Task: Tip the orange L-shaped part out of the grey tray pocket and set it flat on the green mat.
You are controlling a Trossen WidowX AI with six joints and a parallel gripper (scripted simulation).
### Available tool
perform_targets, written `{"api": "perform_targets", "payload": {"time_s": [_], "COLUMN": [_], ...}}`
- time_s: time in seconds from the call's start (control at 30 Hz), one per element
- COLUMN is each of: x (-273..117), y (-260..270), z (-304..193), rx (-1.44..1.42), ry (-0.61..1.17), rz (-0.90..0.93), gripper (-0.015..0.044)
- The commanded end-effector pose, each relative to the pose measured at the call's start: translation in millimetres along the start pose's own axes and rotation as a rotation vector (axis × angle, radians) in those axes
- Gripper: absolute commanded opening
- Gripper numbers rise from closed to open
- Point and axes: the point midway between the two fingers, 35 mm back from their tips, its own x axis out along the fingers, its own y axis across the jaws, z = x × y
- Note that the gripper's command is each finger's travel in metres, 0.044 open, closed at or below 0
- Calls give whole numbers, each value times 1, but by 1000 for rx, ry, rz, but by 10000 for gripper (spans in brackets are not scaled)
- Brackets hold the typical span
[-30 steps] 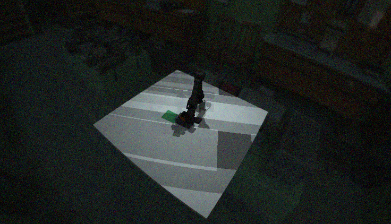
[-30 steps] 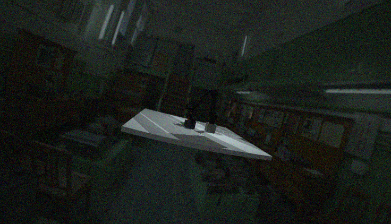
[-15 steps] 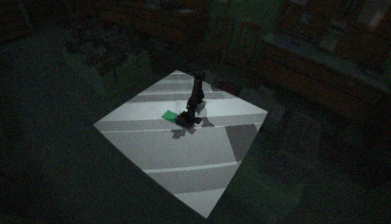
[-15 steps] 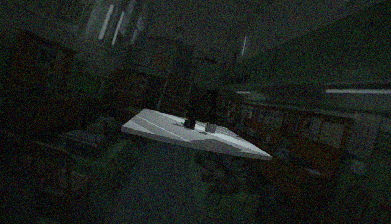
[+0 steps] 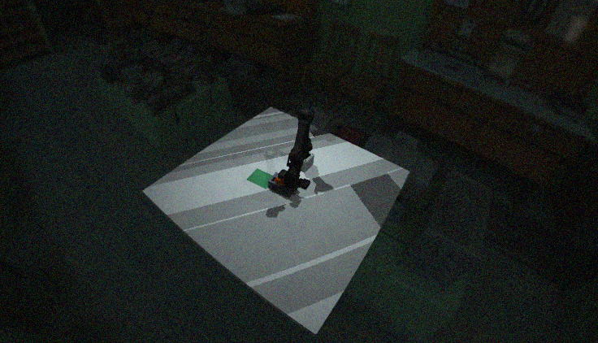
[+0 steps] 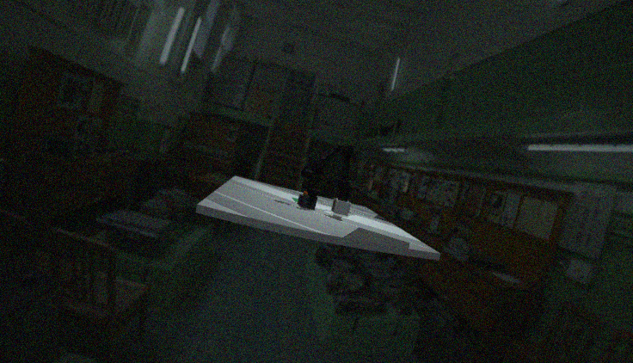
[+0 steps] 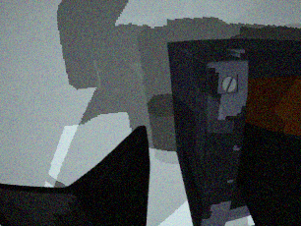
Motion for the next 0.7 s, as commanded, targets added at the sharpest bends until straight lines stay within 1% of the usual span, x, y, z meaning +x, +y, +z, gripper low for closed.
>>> {"api": "perform_targets", "payload": {"time_s": [0.0,0.1,0.2,0.23,0.67], "x": [-10,-41,-86,-96,-96], "y": [1,-3,-8,-10,-8], "z": [2,5,2,1,3], "rx": [7,7,7,7,12], "ry": [-2,-2,-2,-2,-14], "rz": [-5,-5,-6,-6,0], "gripper": [180,180,180,180,180]}}
